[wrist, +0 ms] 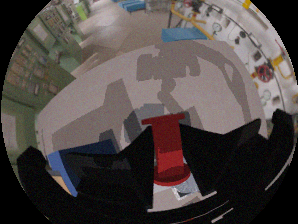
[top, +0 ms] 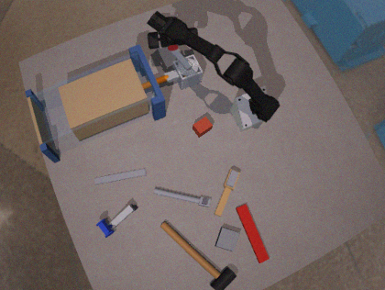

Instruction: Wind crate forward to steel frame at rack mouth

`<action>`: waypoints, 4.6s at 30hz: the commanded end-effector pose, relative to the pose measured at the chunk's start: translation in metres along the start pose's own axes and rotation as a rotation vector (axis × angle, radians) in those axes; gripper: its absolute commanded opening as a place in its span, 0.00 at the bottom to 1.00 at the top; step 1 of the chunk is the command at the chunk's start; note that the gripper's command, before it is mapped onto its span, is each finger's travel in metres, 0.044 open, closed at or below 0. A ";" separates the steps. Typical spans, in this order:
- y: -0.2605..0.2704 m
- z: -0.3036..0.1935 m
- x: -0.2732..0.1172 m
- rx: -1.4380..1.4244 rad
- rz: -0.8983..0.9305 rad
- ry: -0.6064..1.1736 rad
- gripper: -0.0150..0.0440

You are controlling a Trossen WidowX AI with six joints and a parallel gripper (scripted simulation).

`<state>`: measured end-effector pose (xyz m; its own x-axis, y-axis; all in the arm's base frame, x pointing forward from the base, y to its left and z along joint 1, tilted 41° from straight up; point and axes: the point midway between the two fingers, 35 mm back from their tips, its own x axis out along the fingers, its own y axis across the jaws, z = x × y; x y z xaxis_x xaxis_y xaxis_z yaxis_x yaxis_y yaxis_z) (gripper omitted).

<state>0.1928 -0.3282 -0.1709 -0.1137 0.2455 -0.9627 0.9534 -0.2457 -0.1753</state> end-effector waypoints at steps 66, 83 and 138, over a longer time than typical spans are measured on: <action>0.048 -0.075 -0.031 -0.028 0.026 0.038 0.25; 0.047 -0.091 -0.039 -0.028 0.026 0.039 0.25; 0.026 -0.138 -0.062 -0.028 0.024 0.042 0.25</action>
<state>0.2664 -0.2351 -0.0936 -0.0699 0.2516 -0.9653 0.9636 -0.2331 -0.1305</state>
